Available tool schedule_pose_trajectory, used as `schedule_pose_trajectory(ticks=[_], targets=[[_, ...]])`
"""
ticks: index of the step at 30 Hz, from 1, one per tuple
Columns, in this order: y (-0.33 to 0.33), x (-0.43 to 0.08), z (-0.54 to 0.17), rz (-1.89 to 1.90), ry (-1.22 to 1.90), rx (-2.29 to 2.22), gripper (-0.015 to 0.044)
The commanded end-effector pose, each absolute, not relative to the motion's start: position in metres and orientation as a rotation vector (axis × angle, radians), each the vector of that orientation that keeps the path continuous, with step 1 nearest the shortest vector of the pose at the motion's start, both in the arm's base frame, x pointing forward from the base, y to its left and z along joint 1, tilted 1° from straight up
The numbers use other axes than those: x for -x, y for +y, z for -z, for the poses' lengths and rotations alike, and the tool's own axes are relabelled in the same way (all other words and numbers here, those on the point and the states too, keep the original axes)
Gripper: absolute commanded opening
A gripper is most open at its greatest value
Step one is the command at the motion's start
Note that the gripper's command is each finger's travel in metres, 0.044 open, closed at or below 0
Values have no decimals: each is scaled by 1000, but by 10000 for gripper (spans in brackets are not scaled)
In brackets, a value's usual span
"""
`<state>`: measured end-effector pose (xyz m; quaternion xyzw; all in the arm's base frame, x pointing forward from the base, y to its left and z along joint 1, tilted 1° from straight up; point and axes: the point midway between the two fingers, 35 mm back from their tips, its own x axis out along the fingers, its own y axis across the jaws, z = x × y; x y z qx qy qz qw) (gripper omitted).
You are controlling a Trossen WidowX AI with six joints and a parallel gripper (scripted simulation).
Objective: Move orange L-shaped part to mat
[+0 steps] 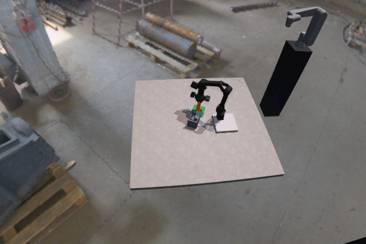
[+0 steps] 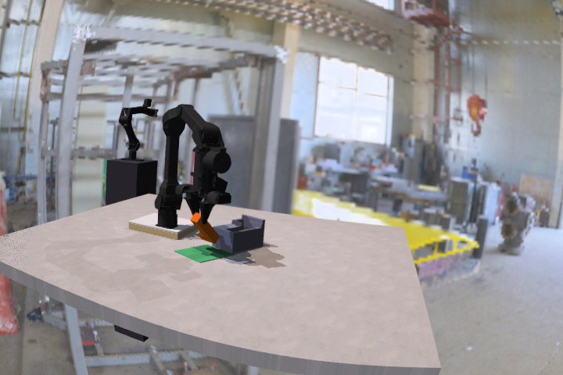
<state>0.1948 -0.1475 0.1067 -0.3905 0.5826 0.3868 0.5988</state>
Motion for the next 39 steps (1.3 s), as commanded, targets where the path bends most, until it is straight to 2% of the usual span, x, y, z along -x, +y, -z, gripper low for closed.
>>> schedule_pose_trajectory(ticks=[1,31,39], targets=[[-147,-194,-100,-904,1354,906,0],[-147,-194,-80,-903,1352,903,0],[-147,-194,-80,-903,1352,903,210]])
